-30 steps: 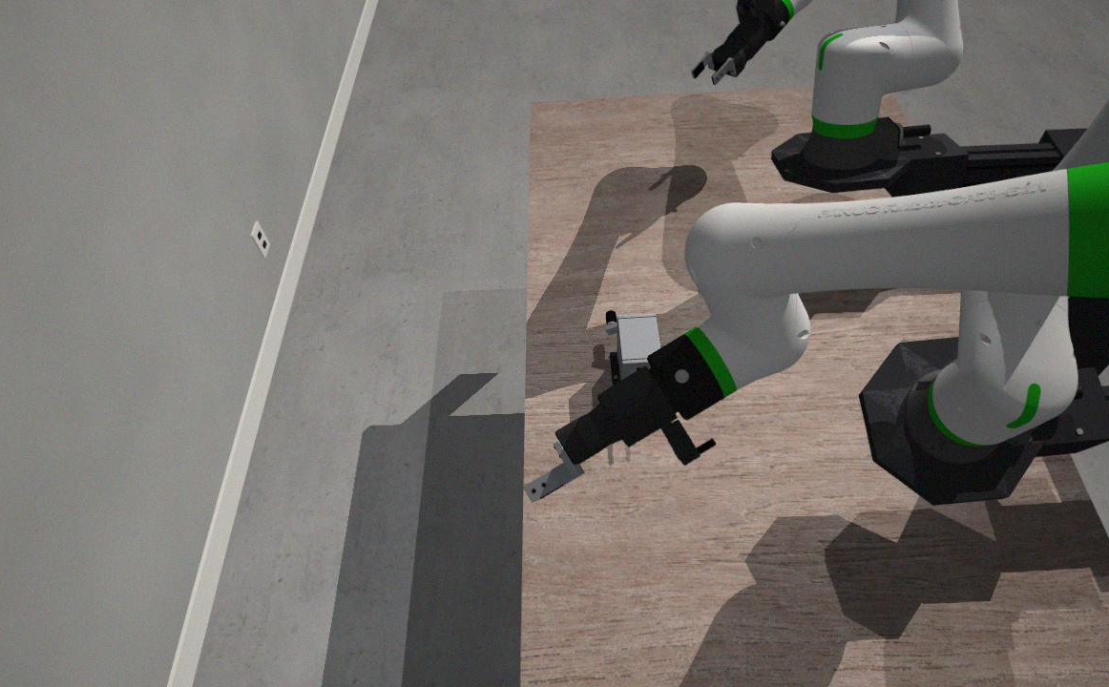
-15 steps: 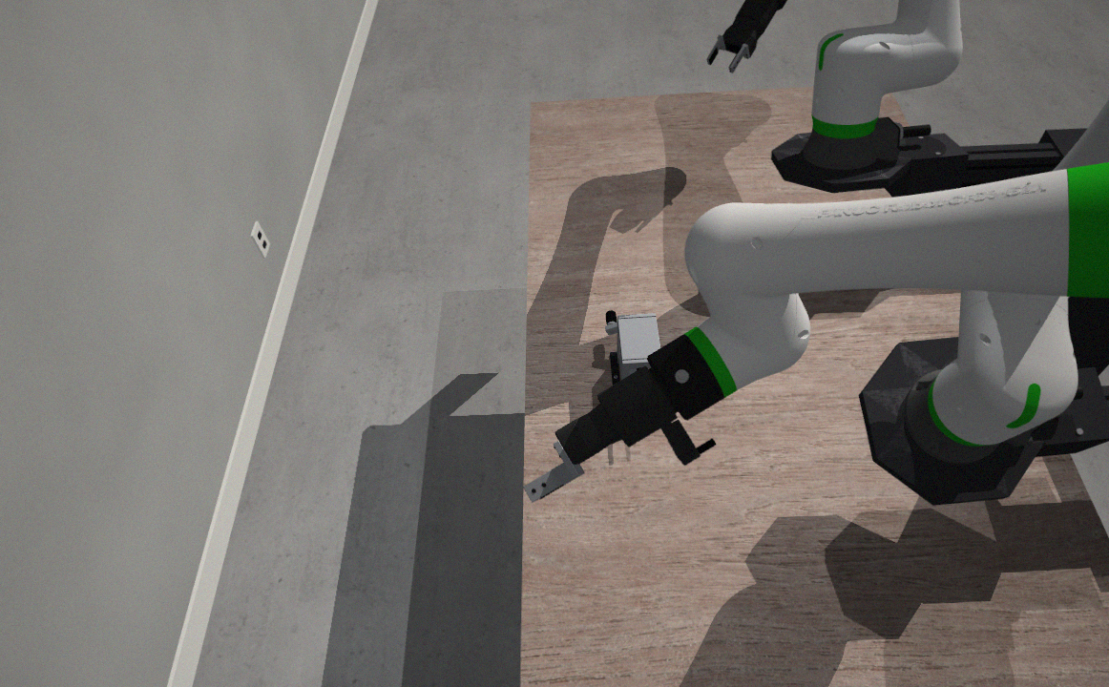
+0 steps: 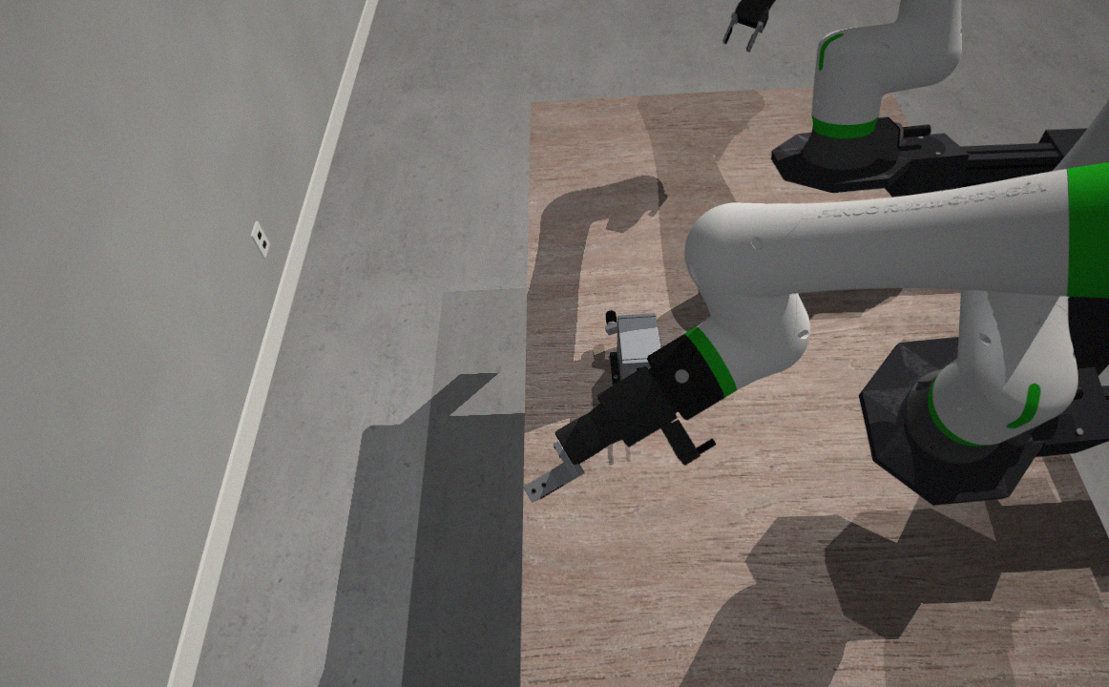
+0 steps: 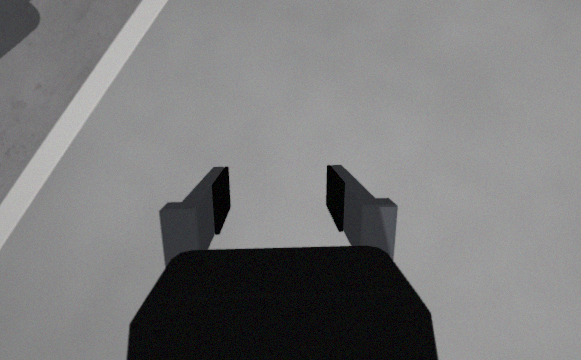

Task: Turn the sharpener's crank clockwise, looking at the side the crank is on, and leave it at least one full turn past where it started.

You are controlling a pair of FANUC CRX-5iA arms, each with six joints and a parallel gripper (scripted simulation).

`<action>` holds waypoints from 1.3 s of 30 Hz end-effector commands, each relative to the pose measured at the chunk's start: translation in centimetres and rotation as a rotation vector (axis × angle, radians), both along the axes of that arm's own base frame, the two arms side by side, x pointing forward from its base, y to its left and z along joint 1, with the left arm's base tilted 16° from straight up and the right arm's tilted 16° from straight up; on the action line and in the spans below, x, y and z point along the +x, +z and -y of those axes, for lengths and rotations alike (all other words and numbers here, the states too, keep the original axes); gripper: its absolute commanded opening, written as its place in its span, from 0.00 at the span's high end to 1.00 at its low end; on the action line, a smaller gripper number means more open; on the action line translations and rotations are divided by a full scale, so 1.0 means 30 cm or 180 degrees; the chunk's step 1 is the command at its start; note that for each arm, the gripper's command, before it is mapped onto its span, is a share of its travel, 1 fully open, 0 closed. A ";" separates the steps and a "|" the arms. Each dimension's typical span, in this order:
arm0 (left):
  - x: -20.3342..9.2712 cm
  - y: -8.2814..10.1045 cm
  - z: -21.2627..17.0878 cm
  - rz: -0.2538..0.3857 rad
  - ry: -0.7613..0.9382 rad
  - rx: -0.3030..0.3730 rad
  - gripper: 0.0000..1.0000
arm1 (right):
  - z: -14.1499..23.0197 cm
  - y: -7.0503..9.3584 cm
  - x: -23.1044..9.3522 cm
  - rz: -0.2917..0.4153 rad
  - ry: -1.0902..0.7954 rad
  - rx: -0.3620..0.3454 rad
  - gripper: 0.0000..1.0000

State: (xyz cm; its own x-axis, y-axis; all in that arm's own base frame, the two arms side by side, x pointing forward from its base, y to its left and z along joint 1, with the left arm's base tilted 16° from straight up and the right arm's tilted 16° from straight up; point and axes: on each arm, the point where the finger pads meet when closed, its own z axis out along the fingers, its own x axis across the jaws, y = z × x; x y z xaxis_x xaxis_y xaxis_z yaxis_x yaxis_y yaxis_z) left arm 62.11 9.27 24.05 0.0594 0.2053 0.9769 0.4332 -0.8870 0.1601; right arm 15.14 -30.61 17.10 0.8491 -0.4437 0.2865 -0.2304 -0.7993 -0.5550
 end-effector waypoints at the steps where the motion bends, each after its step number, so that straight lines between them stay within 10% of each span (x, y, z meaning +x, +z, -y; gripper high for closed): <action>1: 0.001 0.004 0.001 0.0006 -0.0001 0.0000 0.00 | 0.047 0.039 -0.044 -0.0082 0.0104 -0.0230 0.00; 39: 0.001 0.004 0.001 0.0006 -0.0001 0.0000 0.00 | 0.343 0.485 -0.385 -0.0836 0.0710 -0.1824 0.00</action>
State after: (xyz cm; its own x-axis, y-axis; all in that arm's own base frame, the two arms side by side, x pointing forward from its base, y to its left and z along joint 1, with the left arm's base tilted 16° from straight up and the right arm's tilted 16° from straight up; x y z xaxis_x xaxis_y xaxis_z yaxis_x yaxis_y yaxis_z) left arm 62.11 9.27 24.05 0.0594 0.2053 0.9769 0.4332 -0.8870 0.1601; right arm 4.27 -40.44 30.49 0.9724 -0.1040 0.2087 -0.1042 -0.9945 -0.0105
